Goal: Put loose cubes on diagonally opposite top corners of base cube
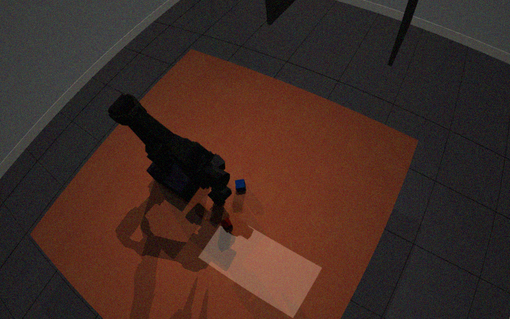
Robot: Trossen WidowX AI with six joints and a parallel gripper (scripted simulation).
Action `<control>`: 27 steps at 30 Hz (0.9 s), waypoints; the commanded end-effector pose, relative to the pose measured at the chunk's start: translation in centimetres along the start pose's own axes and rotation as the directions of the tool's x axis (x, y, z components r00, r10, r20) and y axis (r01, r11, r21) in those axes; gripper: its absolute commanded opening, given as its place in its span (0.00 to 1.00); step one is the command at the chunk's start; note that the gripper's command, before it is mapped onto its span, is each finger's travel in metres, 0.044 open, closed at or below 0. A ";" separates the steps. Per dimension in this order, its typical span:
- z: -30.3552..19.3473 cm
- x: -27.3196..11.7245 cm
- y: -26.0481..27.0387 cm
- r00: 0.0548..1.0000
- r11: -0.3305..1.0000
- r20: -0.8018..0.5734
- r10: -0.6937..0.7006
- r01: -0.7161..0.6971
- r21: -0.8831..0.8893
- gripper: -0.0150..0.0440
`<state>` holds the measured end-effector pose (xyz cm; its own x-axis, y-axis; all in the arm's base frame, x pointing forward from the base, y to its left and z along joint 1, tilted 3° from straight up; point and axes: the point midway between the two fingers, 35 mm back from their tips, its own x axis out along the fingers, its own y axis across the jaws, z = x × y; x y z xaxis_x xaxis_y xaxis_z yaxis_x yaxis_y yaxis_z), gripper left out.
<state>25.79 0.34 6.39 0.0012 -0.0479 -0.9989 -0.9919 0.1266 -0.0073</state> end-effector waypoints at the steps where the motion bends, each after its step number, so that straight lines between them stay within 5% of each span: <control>1: 0.1 0.2 0.1 1.000 1.000 0.002 0.010 -0.010 -0.020 0.70; 8: 0.1 6.1 0.2 1.000 1.000 0.001 0.011 -0.011 -0.020 0.70; 27: 0.2 8.8 0.2 1.000 0.999 -0.009 0.029 -0.029 -0.043 0.70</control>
<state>25.64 0.15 -1.83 -0.0172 -0.0477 -0.9987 -0.9950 0.0992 0.0124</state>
